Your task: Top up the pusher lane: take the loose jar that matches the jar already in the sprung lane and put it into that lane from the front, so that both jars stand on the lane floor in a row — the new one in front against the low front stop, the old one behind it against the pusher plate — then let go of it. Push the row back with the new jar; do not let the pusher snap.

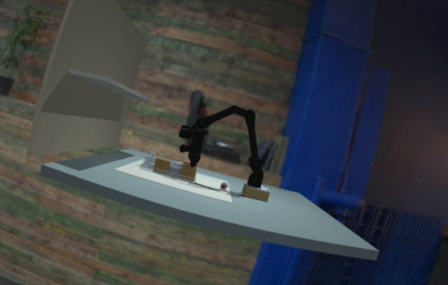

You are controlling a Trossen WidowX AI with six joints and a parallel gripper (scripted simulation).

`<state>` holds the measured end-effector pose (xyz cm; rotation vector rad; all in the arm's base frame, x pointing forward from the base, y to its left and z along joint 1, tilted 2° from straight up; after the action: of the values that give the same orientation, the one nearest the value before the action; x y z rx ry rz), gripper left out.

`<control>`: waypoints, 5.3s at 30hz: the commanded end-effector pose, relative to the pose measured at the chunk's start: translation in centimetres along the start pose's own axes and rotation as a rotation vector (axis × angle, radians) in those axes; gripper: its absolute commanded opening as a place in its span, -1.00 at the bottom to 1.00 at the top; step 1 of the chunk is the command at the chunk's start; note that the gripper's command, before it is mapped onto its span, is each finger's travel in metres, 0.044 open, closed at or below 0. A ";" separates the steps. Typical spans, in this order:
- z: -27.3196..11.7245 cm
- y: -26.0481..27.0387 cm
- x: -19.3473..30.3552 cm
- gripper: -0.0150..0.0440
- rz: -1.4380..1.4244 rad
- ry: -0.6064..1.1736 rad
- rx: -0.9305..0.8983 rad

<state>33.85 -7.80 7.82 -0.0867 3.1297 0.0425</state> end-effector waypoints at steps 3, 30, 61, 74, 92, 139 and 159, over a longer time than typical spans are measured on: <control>0.0 -0.1 -0.6 -0.49 0.003 -0.032 0.007; 0.8 -0.1 -0.5 -0.49 0.003 -0.032 0.007; 1.7 -0.1 -0.3 -0.49 0.003 -0.032 0.006; 1.7 0.0 -0.1 -0.49 0.003 -0.032 0.006; 1.7 0.0 0.2 -0.49 0.003 -0.031 0.006; 1.8 0.1 1.1 -0.40 0.003 -0.031 0.006; -0.2 0.1 1.1 0.51 0.003 -0.031 0.006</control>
<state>32.43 -7.63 6.84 -0.0767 3.1160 0.0396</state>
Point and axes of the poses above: the point midway between the two fingers, 35 mm back from their tips, its own z axis out along the fingers, its own y axis across the jaws, x = y × z, the point moved 4 cm from there along -z, back along the fingers, and after that the axes turned 9 degrees about -z, right-handed, at the moved point
